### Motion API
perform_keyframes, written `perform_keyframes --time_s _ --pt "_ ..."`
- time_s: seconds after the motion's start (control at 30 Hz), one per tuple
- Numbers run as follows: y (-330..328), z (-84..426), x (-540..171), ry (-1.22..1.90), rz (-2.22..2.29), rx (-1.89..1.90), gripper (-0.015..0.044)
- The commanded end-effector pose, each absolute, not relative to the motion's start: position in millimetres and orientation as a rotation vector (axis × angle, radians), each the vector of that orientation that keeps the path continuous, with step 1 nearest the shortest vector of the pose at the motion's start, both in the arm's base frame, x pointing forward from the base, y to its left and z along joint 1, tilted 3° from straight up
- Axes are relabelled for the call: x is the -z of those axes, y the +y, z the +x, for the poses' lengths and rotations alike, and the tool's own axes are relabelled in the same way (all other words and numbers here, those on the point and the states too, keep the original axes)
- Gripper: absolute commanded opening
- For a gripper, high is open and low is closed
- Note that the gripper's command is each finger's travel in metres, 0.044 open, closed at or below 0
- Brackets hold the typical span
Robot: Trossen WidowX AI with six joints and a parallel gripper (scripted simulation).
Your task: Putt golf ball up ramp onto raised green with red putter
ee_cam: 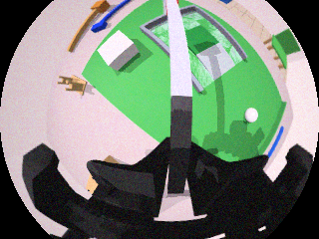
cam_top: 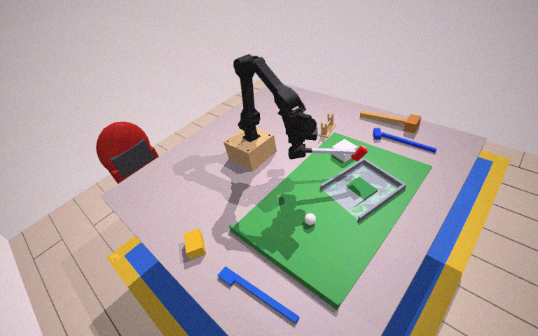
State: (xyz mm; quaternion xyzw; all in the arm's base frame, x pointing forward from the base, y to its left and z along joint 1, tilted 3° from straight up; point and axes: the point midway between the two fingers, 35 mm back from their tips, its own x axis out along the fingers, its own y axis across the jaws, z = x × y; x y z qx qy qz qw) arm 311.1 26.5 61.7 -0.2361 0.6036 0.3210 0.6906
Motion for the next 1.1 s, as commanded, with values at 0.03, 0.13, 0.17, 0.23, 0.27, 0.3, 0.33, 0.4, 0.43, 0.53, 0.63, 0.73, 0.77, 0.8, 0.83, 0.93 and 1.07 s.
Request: perform_keyframes --time_s 0.03,0.13,0.17,0.23,0.27,0.3,0.33,0.4,0.43,0.53,0.63,0.73,0.77,0.8,0.83,0.93,1.07 --pt "-10 315 -63 1.407 -0.411 -0.568 0.0000" --pt "-28 314 -63 1.435 -0.351 -0.494 0.0000" --pt "-34 314 -64 1.444 -0.332 -0.469 0.0000" --pt "-46 312 -64 1.461 -0.292 -0.419 0.0000" --pt "-52 311 -64 1.469 -0.271 -0.395 0.0000" --pt "-58 310 -64 1.477 -0.251 -0.370 0.0000" --pt "-65 309 -64 1.484 -0.231 -0.345 0.0000" --pt "-77 307 -64 1.499 -0.190 -0.295 0.0000" --pt "-83 305 -65 1.506 -0.170 -0.270 0.0000" --pt "-100 300 -65 1.525 -0.109 -0.195 0.0000" --pt "-118 294 -66 1.542 -0.047 -0.120 0.0000" --pt "-135 287 -66 1.557 0.016 -0.045 0.0000" --pt "-140 284 -66 1.561 0.036 -0.021 0.0000" --pt "-146 281 -67 1.566 0.057 0.004 0.0000" --pt "-152 279 -67 1.570 0.078 0.029 0.0000" --pt "-160 274 -67 1.576 0.109 0.067 0.0000" --pt "-160 274 -67 1.576 0.109 0.067 0.0000"
